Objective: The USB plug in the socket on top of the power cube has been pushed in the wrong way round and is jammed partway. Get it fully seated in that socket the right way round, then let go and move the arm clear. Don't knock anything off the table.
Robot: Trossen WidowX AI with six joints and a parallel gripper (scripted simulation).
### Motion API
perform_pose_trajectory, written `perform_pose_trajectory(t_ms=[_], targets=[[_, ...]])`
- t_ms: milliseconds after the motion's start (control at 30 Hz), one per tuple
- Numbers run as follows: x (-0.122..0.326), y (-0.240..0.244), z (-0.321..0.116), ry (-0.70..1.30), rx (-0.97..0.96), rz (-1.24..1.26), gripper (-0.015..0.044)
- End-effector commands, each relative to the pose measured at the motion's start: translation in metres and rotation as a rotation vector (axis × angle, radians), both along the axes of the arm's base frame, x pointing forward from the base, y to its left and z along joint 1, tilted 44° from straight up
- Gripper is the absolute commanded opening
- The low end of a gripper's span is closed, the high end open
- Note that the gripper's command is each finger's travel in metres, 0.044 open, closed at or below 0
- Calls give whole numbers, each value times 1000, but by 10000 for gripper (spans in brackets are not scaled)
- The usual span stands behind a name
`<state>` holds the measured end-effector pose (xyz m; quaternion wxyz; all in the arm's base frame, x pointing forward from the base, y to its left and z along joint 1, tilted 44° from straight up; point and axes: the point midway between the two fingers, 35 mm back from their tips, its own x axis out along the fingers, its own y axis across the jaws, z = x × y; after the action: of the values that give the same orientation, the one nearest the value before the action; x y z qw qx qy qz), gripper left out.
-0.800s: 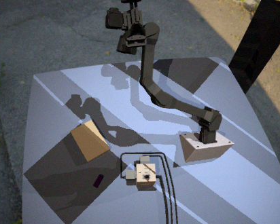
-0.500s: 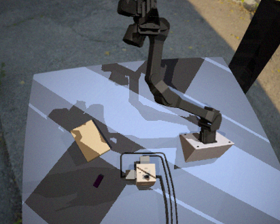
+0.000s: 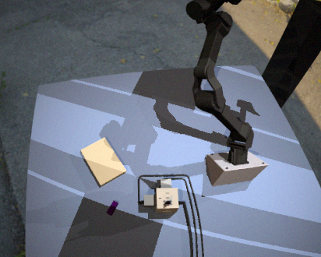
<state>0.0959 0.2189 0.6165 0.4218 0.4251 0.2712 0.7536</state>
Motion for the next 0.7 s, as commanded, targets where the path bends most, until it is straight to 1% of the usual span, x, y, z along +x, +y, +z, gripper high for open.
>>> perform_pose_trajectory(t_ms=[0,67,100,167,333,500,667], targets=[[-63,-31,20,-148,157,63,440],[-63,-33,23,-90,174,74,440],[-77,-41,28,-78,210,115,440],[-119,-68,38,-140,292,220,440],[-174,-121,46,-218,425,383,440],[-214,-191,47,-286,598,549,440],[-234,-272,39,-332,787,710,440]])
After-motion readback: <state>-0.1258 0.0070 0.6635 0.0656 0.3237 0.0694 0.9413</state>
